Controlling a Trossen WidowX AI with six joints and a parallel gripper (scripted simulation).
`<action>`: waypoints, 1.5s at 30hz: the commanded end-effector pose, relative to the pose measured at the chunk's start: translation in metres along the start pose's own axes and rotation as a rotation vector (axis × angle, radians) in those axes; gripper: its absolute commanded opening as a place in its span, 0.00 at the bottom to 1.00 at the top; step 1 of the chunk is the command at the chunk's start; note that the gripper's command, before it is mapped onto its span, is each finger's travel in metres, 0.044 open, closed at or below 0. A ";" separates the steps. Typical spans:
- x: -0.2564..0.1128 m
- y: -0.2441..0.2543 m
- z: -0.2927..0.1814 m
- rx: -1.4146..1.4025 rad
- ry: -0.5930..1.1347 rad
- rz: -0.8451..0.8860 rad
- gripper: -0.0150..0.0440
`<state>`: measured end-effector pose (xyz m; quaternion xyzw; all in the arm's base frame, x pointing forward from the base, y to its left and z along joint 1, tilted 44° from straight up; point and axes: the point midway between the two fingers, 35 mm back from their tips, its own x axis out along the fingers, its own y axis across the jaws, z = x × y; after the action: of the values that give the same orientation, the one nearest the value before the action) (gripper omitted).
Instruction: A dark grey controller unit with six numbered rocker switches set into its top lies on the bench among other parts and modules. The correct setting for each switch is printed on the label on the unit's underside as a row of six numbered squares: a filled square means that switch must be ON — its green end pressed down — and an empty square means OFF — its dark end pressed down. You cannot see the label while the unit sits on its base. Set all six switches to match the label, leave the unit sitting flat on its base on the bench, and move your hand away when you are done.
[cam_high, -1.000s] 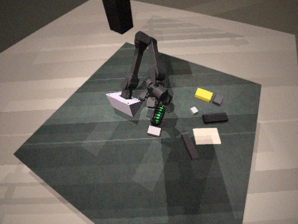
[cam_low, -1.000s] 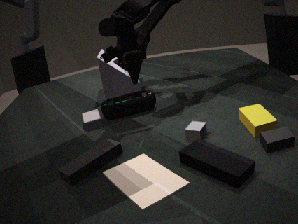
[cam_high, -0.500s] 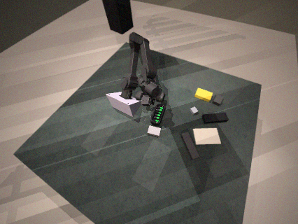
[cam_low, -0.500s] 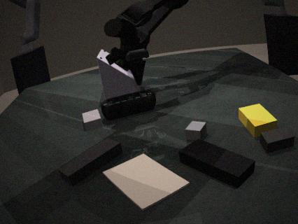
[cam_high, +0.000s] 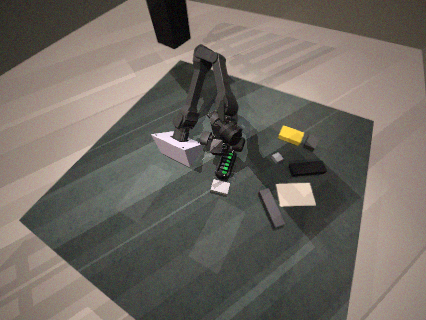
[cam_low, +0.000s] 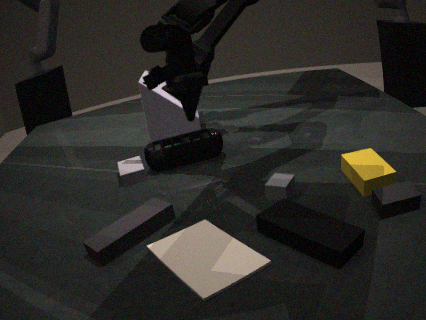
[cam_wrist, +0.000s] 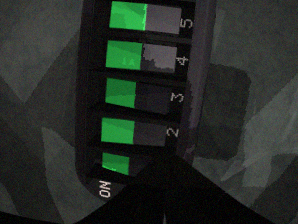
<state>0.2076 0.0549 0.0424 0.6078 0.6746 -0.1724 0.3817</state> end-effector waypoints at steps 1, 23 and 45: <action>-0.001 0.014 0.016 -0.011 -0.039 -0.083 0.25; 0.030 0.082 0.077 -0.009 0.031 -0.433 0.25; -0.006 0.035 0.090 0.012 0.182 -0.190 0.70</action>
<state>0.2849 0.0082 -0.0057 0.5180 0.7767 -0.1865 0.3061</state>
